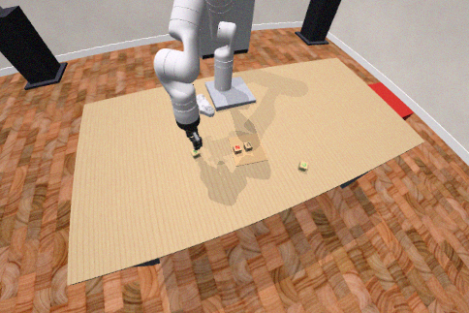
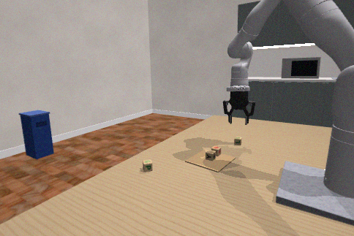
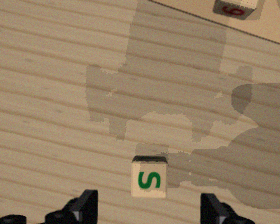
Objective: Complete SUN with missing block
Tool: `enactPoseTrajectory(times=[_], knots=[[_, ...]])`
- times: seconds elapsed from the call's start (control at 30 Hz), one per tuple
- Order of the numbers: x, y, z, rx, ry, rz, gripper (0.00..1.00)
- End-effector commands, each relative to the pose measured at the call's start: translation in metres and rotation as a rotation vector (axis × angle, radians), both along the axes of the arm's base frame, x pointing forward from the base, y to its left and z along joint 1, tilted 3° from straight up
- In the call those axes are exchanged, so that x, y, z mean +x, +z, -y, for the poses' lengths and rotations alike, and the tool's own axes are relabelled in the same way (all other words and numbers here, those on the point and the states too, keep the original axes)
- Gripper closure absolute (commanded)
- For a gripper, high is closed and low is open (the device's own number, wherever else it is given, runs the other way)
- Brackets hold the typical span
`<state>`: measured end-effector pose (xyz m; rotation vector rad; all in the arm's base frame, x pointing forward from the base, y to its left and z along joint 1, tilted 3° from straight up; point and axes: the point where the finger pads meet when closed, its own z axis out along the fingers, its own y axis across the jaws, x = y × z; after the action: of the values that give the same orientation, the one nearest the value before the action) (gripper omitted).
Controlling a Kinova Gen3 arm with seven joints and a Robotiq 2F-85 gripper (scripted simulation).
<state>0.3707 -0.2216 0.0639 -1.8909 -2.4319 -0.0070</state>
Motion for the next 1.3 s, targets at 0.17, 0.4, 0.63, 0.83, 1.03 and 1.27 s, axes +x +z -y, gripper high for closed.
enactPoseTrajectory(times=[0.17,0.4,0.63,0.83,1.03,1.27], knots=[[0.0005,0.0007,0.0003,-0.001,0.0,0.002,0.33],[0.0005,0.0007,0.0003,-0.001,0.0,0.002,0.33],[0.0005,0.0007,0.0003,-0.001,0.0,0.002,0.33],[0.0005,0.0005,0.0003,-0.001,0.0,0.002,0.33],[0.0004,-0.0003,0.0003,-0.001,0.0,0.002,0.33],[0.0002,-0.0046,0.0001,-0.001,0.0,0.001,0.33]])
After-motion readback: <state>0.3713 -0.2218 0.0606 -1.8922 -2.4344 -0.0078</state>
